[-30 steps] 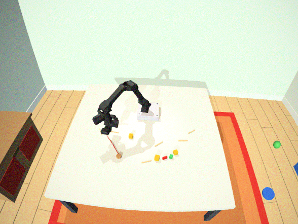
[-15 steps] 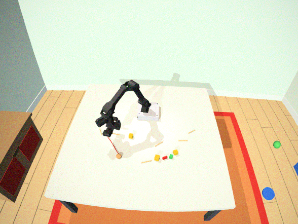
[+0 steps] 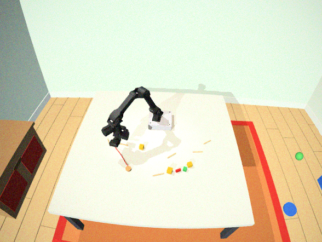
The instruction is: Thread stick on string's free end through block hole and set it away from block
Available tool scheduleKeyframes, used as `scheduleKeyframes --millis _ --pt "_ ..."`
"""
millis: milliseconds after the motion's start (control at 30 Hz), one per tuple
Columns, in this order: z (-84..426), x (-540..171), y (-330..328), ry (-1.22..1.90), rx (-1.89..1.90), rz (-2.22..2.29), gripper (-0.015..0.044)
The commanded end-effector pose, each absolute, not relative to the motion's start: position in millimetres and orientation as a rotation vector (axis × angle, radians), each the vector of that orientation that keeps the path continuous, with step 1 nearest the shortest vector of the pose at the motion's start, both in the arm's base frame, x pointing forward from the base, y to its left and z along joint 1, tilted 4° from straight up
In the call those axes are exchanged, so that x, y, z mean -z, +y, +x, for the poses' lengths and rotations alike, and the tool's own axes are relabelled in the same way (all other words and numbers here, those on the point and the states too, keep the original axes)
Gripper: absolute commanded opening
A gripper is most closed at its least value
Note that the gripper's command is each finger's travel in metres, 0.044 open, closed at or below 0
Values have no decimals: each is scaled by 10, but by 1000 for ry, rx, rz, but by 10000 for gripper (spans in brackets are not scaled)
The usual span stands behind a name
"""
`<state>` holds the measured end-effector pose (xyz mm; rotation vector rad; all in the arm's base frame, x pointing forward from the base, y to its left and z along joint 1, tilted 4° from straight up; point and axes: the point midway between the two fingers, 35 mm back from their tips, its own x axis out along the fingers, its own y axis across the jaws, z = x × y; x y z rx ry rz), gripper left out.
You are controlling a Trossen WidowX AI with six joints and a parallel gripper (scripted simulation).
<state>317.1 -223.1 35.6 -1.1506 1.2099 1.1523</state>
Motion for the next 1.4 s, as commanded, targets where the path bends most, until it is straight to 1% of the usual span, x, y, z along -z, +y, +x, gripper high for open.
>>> scheduleKeyframes --millis 0,1367 --pt "3164 -325 -2287 1218 -1160 -1147 0" --pt "3113 -309 -2818 1226 -1156 -1156 0"
